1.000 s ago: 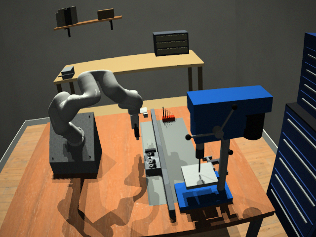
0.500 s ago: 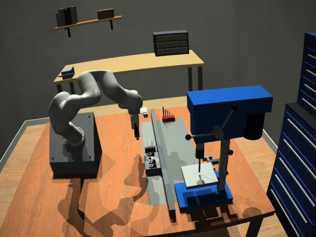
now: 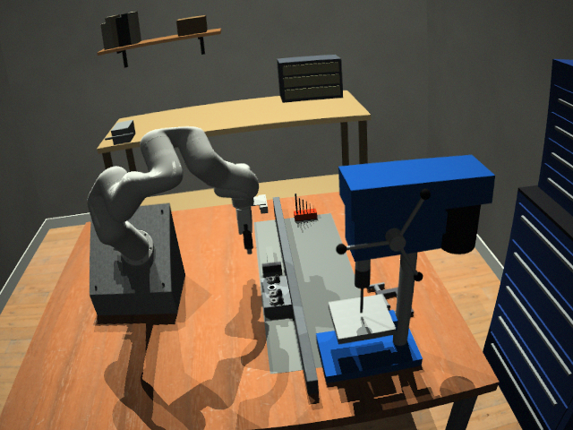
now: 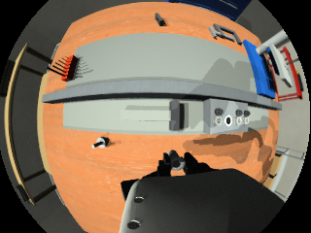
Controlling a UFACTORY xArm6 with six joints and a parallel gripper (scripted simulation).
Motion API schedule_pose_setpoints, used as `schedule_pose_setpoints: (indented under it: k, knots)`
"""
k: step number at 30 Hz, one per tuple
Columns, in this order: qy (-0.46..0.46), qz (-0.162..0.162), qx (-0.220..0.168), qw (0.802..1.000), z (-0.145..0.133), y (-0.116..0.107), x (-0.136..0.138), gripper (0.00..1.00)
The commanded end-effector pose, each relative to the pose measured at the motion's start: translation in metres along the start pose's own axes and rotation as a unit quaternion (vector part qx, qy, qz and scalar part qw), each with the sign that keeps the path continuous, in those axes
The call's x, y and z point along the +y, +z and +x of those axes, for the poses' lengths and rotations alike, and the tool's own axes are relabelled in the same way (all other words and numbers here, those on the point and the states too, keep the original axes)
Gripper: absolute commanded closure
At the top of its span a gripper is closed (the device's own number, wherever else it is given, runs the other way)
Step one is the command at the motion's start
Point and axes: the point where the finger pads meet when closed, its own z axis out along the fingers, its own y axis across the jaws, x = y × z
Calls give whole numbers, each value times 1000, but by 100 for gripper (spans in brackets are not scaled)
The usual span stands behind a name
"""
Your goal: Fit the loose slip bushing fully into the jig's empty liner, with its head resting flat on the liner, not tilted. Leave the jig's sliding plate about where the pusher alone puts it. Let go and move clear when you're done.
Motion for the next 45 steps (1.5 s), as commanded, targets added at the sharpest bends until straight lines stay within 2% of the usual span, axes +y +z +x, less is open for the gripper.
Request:
schedule_pose_setpoints:
  k: [1,34,45]
  knots:
    - [0,1,2,1000,1,-1,0,74]
    - [0,1,2,1000,1,-1,0,74]
    - [0,1,2,1000,8,-2,17,74]
